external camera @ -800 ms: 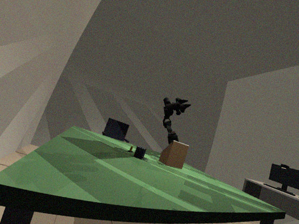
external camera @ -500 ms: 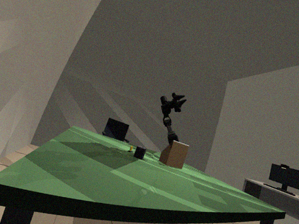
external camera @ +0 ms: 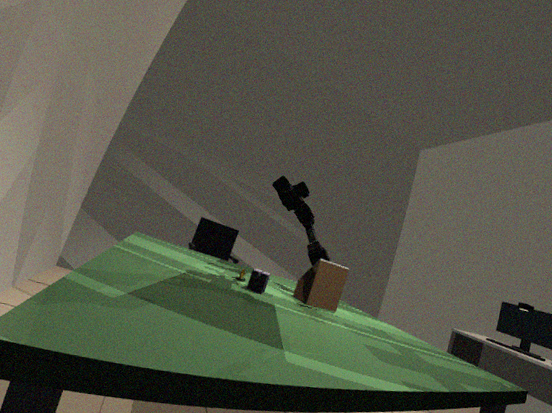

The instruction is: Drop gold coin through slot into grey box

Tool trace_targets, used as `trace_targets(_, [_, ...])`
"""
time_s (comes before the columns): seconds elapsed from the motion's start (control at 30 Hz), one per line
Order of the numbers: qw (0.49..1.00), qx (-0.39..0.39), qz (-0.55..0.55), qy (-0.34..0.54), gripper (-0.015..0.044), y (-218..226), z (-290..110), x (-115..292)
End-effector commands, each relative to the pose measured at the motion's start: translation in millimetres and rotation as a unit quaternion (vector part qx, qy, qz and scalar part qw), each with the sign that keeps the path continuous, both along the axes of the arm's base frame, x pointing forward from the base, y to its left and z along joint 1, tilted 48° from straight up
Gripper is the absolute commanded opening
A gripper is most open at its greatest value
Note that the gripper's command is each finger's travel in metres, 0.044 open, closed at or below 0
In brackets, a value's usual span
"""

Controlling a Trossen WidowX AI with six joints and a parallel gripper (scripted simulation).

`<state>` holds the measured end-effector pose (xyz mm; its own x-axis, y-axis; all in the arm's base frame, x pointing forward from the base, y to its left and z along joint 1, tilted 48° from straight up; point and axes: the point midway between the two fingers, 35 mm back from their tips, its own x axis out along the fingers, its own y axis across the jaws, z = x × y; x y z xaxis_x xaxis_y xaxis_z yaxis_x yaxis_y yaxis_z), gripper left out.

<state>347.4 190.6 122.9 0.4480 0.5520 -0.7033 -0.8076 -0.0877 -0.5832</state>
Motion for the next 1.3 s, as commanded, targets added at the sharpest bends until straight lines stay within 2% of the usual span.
trace_targets(0.0, [0.989,-0.065,-0.124,0.052,0.0161,-49.1,-20.4,17.0])
trace_targets(0.23, [0.901,-0.208,-0.356,0.137,0.0161,-160.0,-48.3,17.3])
trace_targets(0.47, [0.751,-0.356,-0.527,0.175,0.0161,-263.7,-44.0,-12.5])
trace_targets(0.57, [0.679,-0.419,-0.577,0.176,0.0161,-302.2,-32.8,-23.3])
trace_targets(0.63, [0.649,-0.445,-0.593,0.174,0.0161,-317.3,-26.8,-26.6])
trace_targets(0.8, [0.645,-0.448,-0.594,0.173,0.0161,-319.1,-26.1,-27.0])
trace_targets(0.93, [0.645,-0.448,-0.595,0.173,0.0161,-343.7,-46.3,-32.5])
trace_targets(1.27, [0.644,-0.449,-0.595,0.173,0.0161,-357.4,-57.3,-35.9])
